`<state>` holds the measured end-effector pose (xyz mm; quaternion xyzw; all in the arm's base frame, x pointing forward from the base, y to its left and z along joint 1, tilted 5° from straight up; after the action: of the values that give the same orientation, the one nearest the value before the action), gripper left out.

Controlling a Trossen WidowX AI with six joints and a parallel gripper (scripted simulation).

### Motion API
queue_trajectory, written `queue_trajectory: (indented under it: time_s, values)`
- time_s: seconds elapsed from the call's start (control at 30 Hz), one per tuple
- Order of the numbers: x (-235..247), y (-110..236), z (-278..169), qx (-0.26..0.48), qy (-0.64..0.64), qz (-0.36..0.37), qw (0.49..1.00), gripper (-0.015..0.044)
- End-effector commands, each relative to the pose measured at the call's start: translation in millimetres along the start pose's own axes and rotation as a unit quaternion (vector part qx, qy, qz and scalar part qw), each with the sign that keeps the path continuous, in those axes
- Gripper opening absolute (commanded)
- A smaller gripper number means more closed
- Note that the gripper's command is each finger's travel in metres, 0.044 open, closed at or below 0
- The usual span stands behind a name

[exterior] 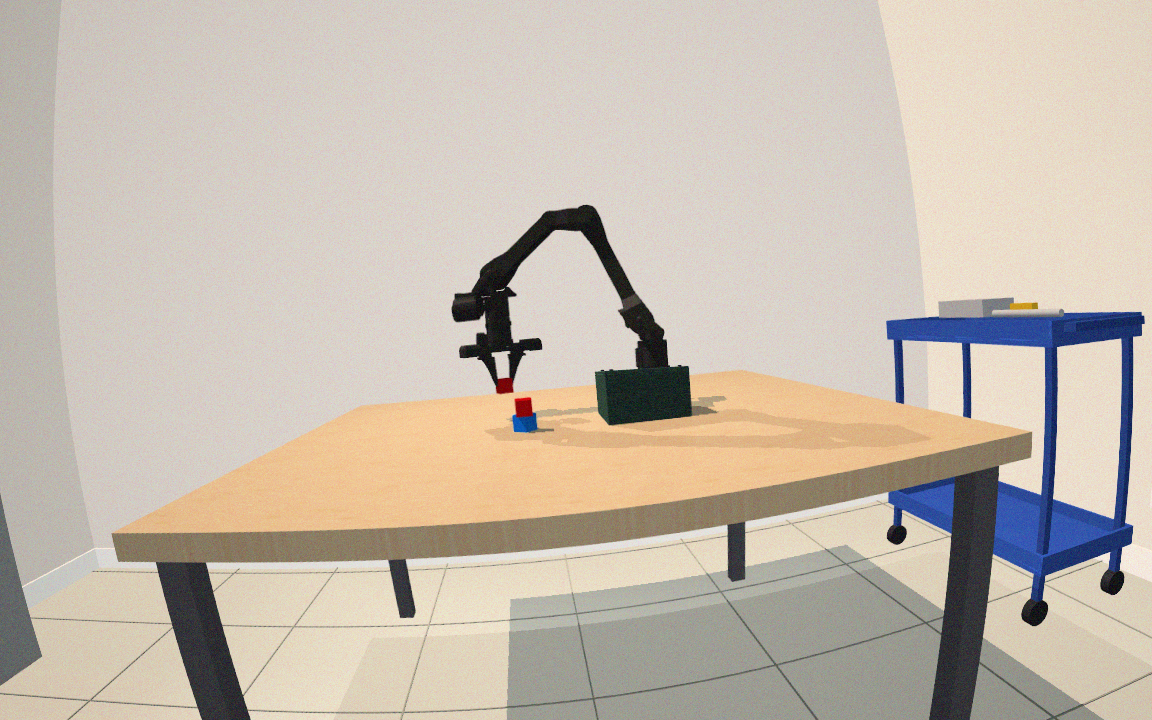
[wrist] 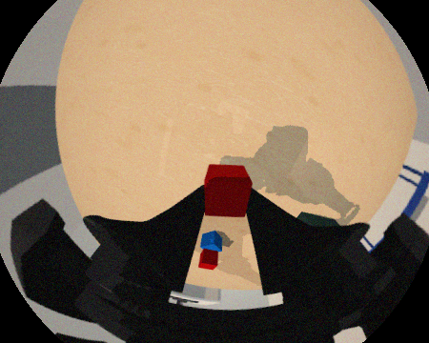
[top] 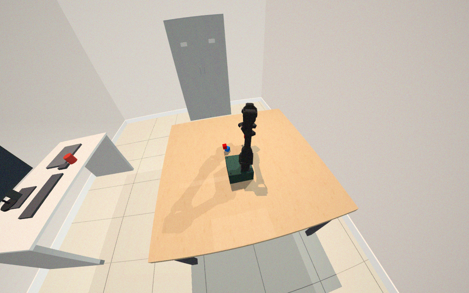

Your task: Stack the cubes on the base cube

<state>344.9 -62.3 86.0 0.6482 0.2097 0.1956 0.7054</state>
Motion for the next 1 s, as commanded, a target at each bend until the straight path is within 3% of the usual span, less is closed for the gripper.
queue_trajectory:
  time_s: [0.0, 0.33, 0.97]
  values:
    - [0, 16, 0, -0.004, -0.002, 0.001, 1.0, 0.0105]
    - [-3, 46, -3, -0.004, -0.002, 0.001, 1.0, 0.0105]
    - [19, 44, -48, 0.0, -0.044, 0.003, 0.999, 0.0105]
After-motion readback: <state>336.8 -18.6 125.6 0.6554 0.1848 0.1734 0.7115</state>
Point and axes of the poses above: the point midway between the two fingers, 35 mm back from their tips, its own y axis back along the fingers, its own x axis across the jaws, z = x × y, the point moved 6 cm from there along y, back along the fingers, and after that the axes turned 11 degrees about y, right-handed, at the moved point
